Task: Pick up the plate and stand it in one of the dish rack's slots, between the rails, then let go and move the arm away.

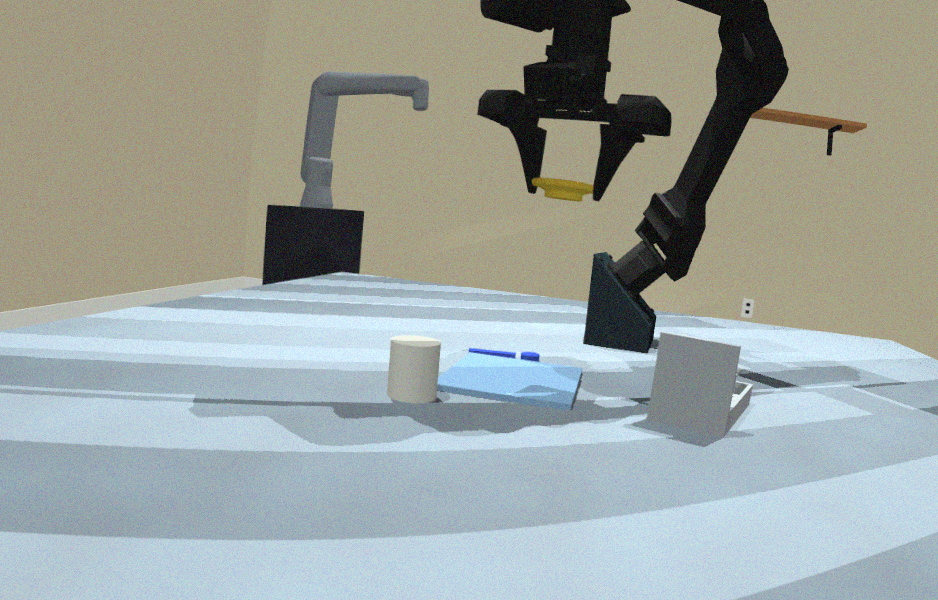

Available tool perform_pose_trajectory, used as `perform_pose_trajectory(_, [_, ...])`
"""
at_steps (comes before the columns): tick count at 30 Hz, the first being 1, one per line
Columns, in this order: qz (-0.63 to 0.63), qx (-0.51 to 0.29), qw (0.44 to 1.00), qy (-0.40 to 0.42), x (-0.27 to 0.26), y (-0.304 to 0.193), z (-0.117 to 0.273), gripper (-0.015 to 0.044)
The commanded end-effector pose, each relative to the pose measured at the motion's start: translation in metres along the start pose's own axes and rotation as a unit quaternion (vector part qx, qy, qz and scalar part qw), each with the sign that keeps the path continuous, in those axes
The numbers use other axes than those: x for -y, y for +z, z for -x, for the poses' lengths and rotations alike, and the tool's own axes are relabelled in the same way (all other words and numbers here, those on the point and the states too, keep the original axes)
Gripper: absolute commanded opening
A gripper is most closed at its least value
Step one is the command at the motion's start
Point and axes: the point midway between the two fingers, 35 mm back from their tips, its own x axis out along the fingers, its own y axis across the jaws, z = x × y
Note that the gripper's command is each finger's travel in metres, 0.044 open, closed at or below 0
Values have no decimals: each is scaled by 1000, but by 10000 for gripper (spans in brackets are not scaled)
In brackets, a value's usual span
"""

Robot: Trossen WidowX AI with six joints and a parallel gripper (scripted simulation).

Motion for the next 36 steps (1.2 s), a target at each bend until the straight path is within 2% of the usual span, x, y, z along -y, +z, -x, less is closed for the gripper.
perform_pose_trajectory(1, [-64, 1, 998, -2, -17, -8, 2, 0])
perform_pose_trajectory(18, [-344, 22, 939, -11, -83, -46, 7, 0])
perform_pose_trajectory(36, [-615, 35, 788, 5, -140, -99, 2, 0])
